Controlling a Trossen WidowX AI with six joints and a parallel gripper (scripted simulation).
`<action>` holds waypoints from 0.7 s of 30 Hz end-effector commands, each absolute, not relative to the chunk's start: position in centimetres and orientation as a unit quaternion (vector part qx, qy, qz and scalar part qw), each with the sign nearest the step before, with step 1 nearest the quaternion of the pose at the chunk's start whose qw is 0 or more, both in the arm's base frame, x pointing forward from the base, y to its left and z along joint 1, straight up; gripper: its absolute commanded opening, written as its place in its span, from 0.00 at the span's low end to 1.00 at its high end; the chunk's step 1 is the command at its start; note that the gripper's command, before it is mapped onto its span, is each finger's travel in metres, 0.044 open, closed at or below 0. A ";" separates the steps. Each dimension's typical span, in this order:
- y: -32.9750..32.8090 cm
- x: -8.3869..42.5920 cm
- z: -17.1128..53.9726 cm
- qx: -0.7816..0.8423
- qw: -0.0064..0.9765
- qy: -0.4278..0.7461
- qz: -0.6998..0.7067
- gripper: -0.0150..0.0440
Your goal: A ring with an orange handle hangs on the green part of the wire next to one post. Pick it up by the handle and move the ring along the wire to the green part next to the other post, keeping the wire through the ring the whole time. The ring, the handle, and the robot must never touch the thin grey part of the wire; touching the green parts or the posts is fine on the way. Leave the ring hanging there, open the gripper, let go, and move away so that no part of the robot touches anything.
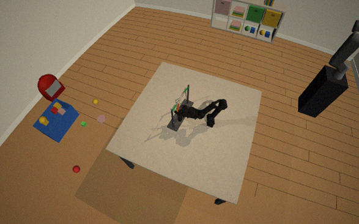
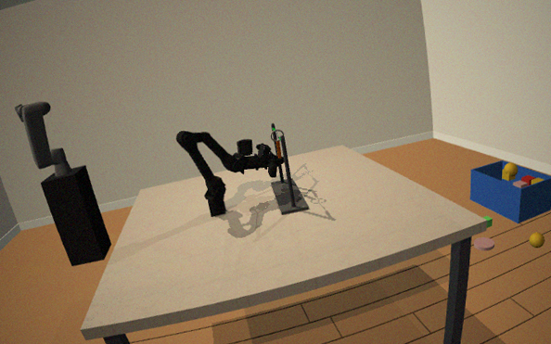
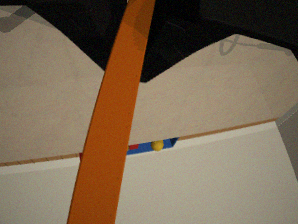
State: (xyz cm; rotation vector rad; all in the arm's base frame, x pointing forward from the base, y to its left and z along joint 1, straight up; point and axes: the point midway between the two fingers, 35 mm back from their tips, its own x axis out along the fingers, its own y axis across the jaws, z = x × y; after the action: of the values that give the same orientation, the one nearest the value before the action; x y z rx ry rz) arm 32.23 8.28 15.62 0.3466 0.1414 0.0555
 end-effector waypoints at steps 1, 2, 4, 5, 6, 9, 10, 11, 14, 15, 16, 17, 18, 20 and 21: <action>8.5 32.3 15.9 0.169 0.983 0.069 0.025 0.00; 8.5 32.3 16.0 0.166 0.983 0.070 0.025 0.00; 8.6 32.3 16.0 0.161 0.984 0.070 0.025 0.00; 8.6 32.3 16.0 0.157 0.985 0.071 0.024 0.00; 8.5 32.3 16.0 0.152 0.985 0.071 0.024 0.00; 8.5 32.3 16.0 0.137 0.988 0.073 0.022 0.00; 8.4 32.3 16.0 0.131 0.988 0.074 0.022 0.00; 8.4 32.3 16.0 0.125 0.989 0.075 0.021 0.00; 8.2 32.3 15.9 0.107 0.991 0.077 0.019 0.00; 8.1 32.3 15.9 0.101 0.992 0.077 0.019 0.00; 8.1 32.3 15.9 0.094 0.992 0.078 0.018 0.00; 8.0 32.3 15.9 0.088 0.993 0.079 0.017 0.00; 8.0 32.3 15.9 0.082 0.993 0.080 0.017 0.00; 7.9 32.3 15.9 0.070 0.994 0.081 0.016 0.00; 7.8 32.3 15.9 0.065 0.994 0.081 0.015 0.00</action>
State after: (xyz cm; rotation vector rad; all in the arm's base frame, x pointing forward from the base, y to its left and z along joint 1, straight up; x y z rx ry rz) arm 32.26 8.07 15.72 0.1655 0.1646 0.0389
